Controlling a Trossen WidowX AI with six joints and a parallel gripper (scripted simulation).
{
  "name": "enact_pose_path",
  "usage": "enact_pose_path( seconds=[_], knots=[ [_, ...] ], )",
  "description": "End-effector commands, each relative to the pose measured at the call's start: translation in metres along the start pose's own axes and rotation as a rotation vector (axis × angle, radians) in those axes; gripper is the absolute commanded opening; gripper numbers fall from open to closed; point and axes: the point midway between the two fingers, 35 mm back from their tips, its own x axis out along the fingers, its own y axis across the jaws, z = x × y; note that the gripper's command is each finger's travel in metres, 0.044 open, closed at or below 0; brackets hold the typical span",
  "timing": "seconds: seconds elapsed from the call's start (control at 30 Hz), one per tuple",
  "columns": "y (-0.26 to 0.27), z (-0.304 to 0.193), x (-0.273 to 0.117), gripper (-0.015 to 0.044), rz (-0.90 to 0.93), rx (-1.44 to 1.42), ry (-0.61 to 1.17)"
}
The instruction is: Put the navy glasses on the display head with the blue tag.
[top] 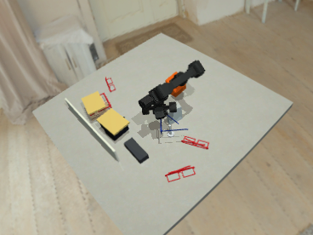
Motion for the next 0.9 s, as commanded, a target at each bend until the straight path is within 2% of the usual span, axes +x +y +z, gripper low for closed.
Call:
enact_pose_path(
  seconds=[0.0, 0.33, 0.73, 0.87],
  knots=[
    [0.006, 0.012, -0.002, 0.0, 0.001, 0.003, -0.008],
    [0.006, 0.013, 0.003, 0.0, 0.001, 0.003, -0.008],
    [0.006, 0.013, 0.055, 0.0, 0.002, 0.003, -0.01],
    [0.007, 0.013, 0.058, 0.0, 0.003, 0.002, -0.011]
  ],
)
